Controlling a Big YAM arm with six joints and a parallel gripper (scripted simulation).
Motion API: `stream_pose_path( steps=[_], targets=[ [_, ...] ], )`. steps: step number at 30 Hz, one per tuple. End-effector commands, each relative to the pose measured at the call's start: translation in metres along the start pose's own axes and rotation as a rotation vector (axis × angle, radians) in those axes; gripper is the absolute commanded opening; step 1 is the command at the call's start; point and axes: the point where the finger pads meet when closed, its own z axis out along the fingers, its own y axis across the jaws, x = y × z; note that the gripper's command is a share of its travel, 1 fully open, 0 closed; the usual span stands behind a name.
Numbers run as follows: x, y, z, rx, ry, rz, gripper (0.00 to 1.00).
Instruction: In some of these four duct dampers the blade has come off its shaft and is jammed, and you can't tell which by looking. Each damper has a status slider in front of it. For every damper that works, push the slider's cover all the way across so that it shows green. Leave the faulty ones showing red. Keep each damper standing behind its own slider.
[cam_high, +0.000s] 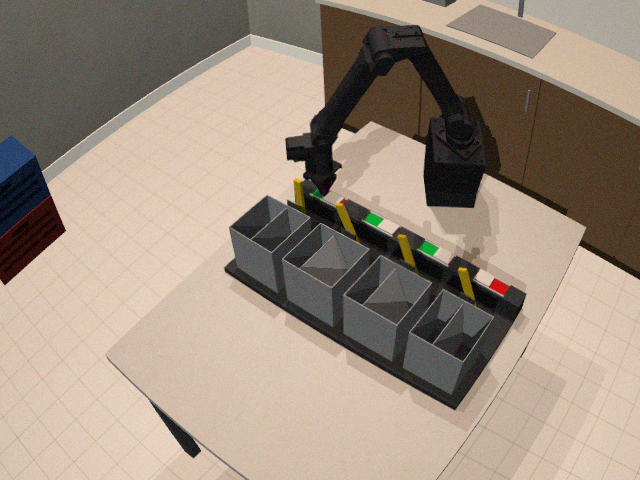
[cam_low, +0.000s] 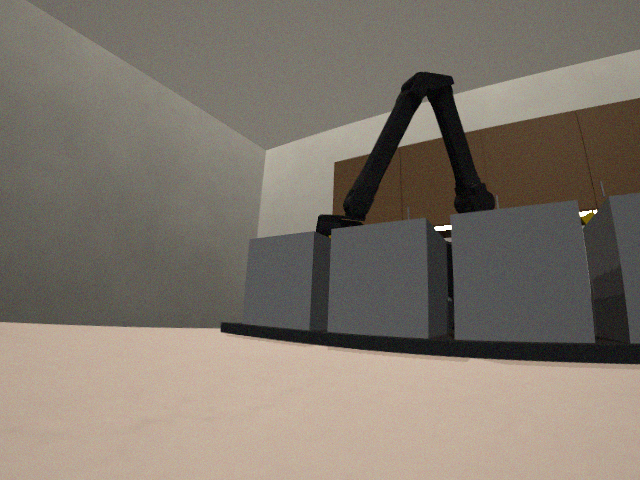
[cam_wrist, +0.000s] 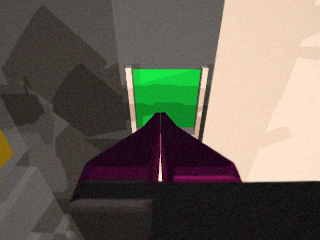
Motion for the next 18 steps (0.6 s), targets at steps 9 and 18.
stream_pose_path(
  steps=[9, 18],
  targets=[
    [0.0074, 0.0037, -0.0039, -0.005, 0.000, -0.005, 0.00],
    [0.0072, 0.0037, -0.0040, -0.006, -0.001, -0.005, 0.00]
  ],
)
